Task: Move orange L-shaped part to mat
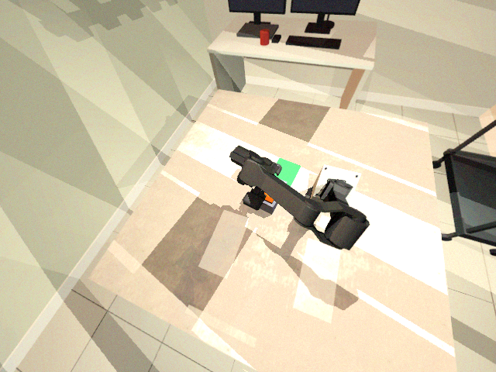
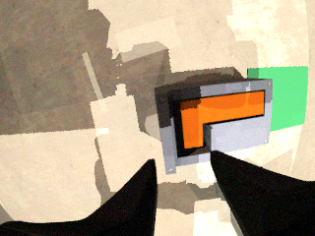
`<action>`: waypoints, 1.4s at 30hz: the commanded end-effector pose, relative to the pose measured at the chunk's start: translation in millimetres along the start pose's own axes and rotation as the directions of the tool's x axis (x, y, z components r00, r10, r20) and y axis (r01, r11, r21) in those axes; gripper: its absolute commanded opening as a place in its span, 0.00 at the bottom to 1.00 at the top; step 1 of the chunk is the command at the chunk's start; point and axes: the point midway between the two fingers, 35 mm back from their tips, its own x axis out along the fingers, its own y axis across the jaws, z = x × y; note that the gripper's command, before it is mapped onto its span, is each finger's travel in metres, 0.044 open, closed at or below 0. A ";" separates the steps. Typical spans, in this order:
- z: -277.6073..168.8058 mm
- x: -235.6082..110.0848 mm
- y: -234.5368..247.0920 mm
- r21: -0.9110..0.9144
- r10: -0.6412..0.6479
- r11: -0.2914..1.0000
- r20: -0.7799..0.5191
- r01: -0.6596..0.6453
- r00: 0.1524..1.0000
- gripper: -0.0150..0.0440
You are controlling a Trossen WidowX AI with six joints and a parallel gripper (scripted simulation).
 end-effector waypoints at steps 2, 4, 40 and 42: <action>0.4 12.3 2.0 -0.007 0.016 1.000 -0.002 -0.016 1.000 0.56; 1.4 32.0 2.2 -0.008 0.015 1.000 -0.001 -0.015 1.000 0.56; -2.1 106.9 5.3 -0.008 0.023 1.000 -0.003 -0.023 1.000 0.56; -2.2 108.0 5.4 -0.008 0.023 1.000 -0.003 -0.023 1.000 0.56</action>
